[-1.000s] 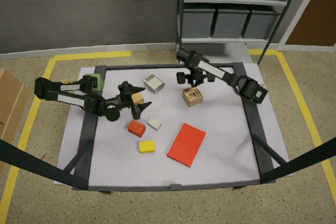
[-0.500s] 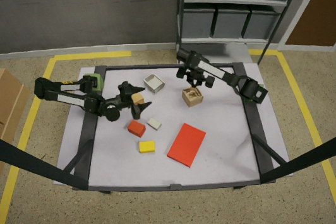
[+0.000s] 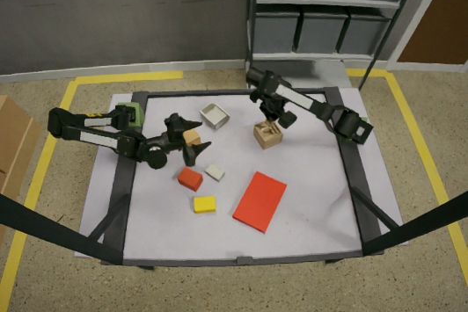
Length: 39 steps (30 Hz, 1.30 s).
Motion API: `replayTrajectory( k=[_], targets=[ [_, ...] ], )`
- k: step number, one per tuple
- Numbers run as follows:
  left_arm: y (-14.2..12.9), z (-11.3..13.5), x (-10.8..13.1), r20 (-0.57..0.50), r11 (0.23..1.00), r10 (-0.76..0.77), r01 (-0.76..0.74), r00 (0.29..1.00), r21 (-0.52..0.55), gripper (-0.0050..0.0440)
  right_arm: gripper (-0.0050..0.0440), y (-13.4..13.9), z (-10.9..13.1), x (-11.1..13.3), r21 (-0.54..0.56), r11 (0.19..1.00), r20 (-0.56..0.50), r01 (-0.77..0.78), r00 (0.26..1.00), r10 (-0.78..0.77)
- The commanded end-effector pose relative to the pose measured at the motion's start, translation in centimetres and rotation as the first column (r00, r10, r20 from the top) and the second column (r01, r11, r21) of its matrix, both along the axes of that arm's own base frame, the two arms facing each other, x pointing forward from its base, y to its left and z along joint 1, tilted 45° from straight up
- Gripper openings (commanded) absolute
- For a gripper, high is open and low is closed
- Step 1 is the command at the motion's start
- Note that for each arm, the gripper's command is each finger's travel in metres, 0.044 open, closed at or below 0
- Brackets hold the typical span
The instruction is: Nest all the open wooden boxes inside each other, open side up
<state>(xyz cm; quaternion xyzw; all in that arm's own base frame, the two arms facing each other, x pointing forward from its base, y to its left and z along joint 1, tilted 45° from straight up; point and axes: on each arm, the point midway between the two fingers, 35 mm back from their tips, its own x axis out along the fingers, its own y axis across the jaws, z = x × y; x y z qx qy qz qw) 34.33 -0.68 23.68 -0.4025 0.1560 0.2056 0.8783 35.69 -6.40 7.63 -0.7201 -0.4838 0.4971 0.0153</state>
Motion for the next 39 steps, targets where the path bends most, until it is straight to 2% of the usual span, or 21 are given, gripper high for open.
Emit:
replayTrajectory(
  k=[1, 8, 39],
  targets=[
    [0.0, 0.4, -0.1, 0.014, 1.000, 0.001, -0.001, 1.000, -0.005, 0.0400, 0.0092, 0.0, 0.4, 0.2, -0.007, 0.997, -0.062, 0.075, 0.995, -0.075],
    [0.0, 0.4, -0.1, 0.014, 1.000, 0.001, -0.001, 1.000, -0.005, 0.0400, 0.0092, 0.0, 0.4, 0.2, -0.016, 0.980, -0.188, 0.199, 0.962, -0.199],
    [0.0, 0.4, -0.1, 0.014, 1.000, 0.001, -0.001, 1.000, -0.005, 0.0400, 0.0092, 2.1, -1.4, 0.2, -0.012, 0.980, -0.190, 0.199, 0.962, -0.198]
  ],
)
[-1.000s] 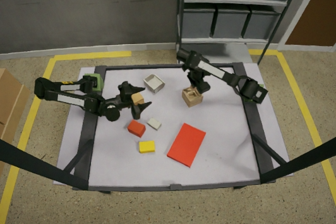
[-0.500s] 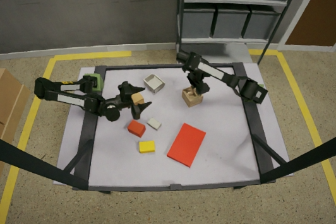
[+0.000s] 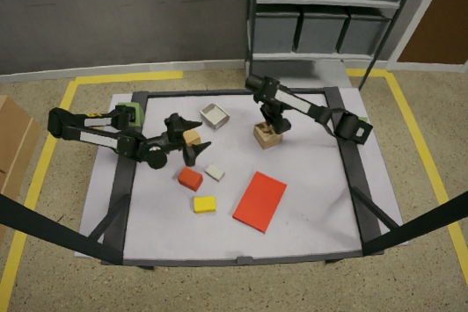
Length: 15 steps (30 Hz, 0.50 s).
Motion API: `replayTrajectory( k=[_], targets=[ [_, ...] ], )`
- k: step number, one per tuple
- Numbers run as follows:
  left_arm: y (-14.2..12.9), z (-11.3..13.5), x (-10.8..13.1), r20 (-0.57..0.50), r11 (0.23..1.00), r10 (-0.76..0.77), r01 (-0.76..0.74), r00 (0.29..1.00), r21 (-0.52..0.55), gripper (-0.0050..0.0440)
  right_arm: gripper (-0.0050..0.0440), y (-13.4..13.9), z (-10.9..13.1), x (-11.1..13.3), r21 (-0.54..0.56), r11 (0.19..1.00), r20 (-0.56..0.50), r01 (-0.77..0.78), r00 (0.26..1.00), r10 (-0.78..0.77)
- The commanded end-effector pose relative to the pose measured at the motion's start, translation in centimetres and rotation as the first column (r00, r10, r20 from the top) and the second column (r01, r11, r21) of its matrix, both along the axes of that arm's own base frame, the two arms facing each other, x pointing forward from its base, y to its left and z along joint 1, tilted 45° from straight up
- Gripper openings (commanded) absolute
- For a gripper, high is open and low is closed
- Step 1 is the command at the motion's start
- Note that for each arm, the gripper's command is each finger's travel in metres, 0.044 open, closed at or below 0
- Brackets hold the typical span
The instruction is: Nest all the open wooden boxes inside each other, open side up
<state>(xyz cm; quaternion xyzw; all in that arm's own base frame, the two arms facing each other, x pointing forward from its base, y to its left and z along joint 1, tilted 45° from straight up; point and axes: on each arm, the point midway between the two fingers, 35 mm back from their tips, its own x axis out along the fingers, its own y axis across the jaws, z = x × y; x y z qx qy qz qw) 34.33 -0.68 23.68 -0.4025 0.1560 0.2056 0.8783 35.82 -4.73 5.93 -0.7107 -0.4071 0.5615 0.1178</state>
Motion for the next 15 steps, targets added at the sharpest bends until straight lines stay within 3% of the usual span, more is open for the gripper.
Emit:
replayTrajectory(
  k=[1, 15],
  targets=[
    [0.0, 0.4, -0.1, 0.014, 1.000, 0.001, -0.001, 1.000, -0.005, 0.0400, 0.0092, 0.5, 0.2, 0.1, -0.003, 1.000, 0.013, -0.001, 1.000, 0.001],
    [0.0, 0.4, -0.1, 0.014, 1.000, 0.001, -0.001, 1.000, -0.005, 0.0400, 0.0092, 1.6, -0.9, 0.1, -0.002, 1.000, 0.011, -0.001, 1.000, 0.001]
  ],
)
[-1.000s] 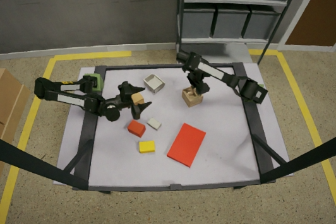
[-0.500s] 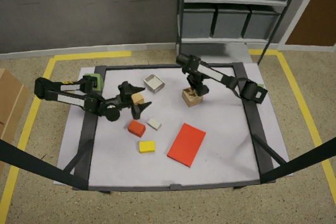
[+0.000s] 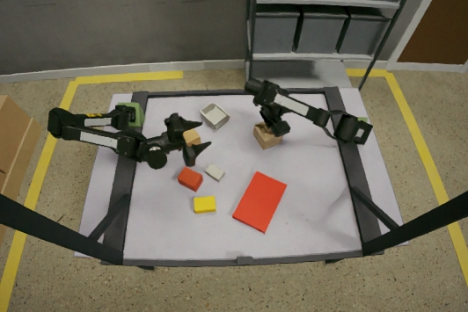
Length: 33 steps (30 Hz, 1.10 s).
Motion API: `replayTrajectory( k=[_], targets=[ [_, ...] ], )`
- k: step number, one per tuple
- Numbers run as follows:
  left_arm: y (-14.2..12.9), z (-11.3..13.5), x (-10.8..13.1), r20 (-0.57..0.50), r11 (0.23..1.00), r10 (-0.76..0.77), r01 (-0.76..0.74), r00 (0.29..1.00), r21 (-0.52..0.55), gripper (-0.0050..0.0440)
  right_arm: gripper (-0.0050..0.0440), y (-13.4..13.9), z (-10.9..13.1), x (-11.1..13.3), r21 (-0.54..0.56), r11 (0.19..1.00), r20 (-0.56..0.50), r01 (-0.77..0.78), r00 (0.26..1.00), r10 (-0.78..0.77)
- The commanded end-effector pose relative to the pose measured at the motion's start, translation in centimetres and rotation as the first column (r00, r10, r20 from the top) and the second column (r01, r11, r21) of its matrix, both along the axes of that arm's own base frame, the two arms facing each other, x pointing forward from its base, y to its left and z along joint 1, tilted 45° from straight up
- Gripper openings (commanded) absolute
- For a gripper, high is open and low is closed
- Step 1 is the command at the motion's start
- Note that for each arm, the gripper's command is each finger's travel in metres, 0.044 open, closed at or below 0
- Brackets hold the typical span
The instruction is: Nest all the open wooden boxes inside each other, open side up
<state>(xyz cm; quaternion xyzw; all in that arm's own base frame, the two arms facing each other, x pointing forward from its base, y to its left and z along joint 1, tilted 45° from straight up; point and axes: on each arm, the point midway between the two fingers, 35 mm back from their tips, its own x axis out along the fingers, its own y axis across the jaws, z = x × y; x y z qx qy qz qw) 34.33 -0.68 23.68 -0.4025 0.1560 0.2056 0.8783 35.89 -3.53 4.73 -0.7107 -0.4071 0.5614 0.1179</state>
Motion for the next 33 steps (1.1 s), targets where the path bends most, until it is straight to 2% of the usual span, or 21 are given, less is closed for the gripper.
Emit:
replayTrajectory(
  k=[1, 33],
  targets=[
    [0.0, 0.4, -0.1, 0.014, 1.000, 0.001, -0.001, 1.000, -0.005, 0.0400, 0.0092, 0.5, 0.2, 0.1, -0.002, 1.000, 0.011, -0.001, 1.000, 0.001],
    [0.0, 0.4, -0.1, 0.014, 1.000, 0.001, -0.001, 1.000, -0.005, 0.0400, 0.0092, 1.8, -1.4, -0.1, 0.002, 1.000, 0.000, -0.002, 1.000, 0.002]
  ],
)
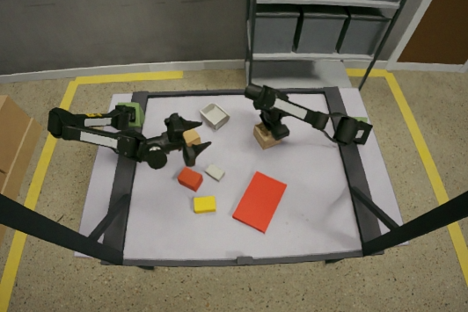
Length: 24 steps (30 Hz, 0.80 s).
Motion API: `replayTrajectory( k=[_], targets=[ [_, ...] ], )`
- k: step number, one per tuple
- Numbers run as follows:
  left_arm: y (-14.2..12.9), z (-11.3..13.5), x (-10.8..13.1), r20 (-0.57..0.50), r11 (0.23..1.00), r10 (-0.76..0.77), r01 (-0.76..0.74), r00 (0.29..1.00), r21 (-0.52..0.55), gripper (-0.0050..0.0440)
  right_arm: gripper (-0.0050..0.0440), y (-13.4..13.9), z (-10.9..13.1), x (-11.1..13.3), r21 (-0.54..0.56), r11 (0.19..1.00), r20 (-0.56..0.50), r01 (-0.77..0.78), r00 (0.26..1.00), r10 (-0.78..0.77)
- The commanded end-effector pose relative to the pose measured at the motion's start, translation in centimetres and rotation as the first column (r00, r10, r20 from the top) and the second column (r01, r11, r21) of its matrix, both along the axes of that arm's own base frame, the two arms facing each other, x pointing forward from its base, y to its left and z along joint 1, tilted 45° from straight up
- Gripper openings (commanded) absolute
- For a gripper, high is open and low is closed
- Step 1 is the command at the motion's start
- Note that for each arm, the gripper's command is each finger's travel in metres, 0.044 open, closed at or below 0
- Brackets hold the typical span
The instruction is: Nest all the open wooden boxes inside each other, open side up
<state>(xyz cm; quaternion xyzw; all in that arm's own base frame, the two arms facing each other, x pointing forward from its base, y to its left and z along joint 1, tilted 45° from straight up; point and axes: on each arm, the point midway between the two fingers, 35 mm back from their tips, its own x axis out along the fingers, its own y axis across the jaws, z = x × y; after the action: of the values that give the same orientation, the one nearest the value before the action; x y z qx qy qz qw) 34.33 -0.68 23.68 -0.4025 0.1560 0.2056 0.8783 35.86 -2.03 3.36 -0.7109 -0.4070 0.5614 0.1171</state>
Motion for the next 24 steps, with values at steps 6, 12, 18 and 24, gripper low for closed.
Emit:
replayTrajectory(
  k=[6, 12, 18, 24],
  targets=[
    [0.0, 0.4, -0.1, 0.014, 1.000, 0.001, -0.001, 1.000, -0.005, 0.0400, 0.0092, 0.5, -0.4, 0.0, 0.004, 1.000, -0.004, -0.001, 1.000, 0.001],
    [0.0, 0.4, -0.1, 0.014, 1.000, 0.001, -0.001, 1.000, -0.005, 0.0400, 0.0092, 1.0, -0.9, 0.0, 0.005, 1.000, -0.005, -0.001, 1.000, 0.001],
    [0.0, 0.4, -0.1, 0.014, 1.000, 0.001, -0.001, 1.000, -0.005, 0.0400, 0.0092, 1.4, -1.3, 0.0, 0.005, 1.000, -0.005, -0.001, 1.000, 0.001],
    [0.0, 0.4, -0.1, 0.014, 1.000, 0.001, -0.001, 1.000, -0.005, 0.0400, 0.0092, 1.9, -1.8, 0.0, 0.005, 1.000, -0.005, -0.001, 1.000, 0.001]
  ],
)
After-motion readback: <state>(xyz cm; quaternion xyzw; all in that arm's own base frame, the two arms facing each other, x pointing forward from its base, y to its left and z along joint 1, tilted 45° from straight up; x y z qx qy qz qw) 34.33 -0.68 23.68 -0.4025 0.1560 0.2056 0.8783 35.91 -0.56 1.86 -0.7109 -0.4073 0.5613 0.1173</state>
